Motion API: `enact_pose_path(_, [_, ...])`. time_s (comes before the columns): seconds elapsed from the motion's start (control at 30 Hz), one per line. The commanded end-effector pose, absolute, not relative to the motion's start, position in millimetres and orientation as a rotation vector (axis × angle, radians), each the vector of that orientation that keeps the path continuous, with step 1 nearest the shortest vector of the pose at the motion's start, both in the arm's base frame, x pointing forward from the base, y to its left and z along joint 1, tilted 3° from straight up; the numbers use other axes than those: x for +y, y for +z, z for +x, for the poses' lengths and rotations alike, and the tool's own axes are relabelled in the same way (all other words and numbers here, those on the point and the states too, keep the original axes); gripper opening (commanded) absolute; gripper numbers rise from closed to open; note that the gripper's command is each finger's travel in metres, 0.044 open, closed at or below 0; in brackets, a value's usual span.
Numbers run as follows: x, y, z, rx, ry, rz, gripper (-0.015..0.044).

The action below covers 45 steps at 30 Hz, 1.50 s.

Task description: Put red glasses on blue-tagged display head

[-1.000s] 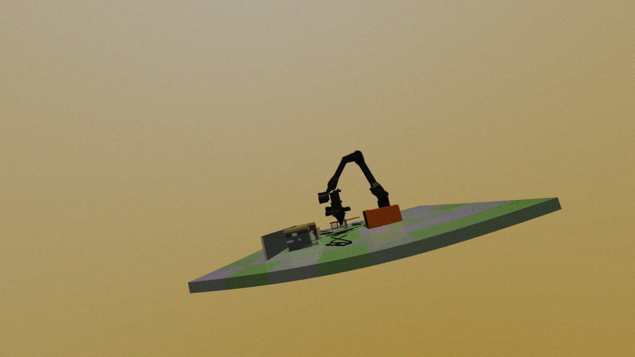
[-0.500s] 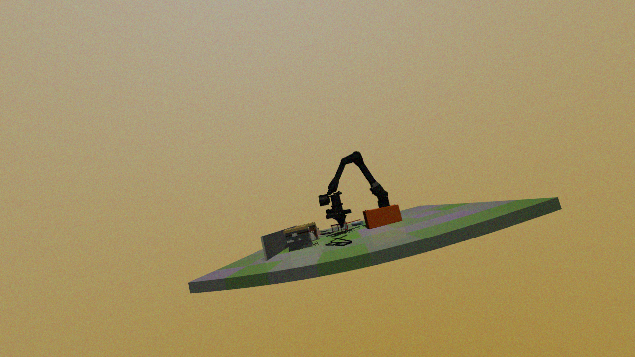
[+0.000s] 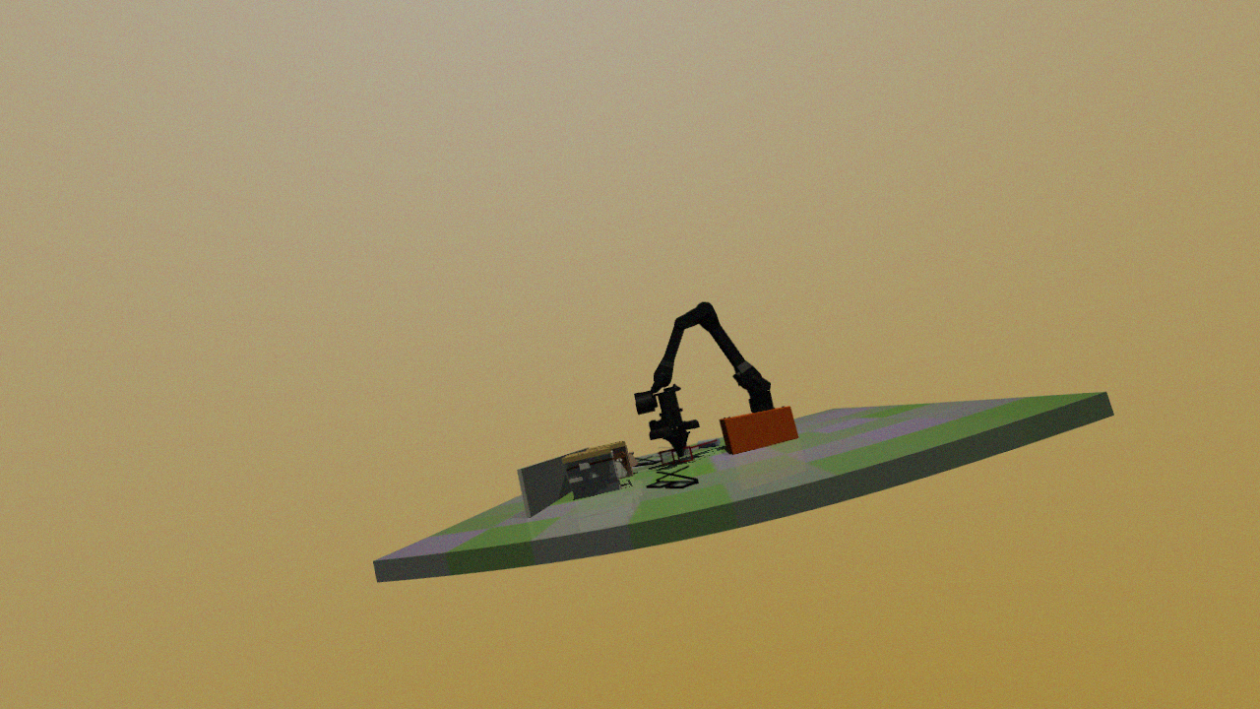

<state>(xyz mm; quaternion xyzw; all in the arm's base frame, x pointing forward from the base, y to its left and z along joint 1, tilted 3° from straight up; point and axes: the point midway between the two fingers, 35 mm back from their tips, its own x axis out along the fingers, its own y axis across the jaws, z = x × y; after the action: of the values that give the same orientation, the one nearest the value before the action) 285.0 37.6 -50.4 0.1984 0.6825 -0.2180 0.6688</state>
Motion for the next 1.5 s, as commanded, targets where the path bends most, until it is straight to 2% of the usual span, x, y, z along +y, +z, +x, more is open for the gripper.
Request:
enact_pose_path(0.0, [37.6,-54.4,282.7,1.542,-0.491,0.449,0.0])
enact_pose_path(0.13, [37.6,-51.3,284.8,1.539,-0.492,0.447,0.0105])
enact_pose_path(0.17, [37.6,-51.3,284.8,1.539,-0.492,0.447,0.0107])
enact_pose_path(1.23, [27.8,-42.1,276.4,1.542,-0.492,0.449,0.0107])
enact_pose_path(1.47, [38.7,5.9,284.9,1.542,-0.491,0.449,0.0107])
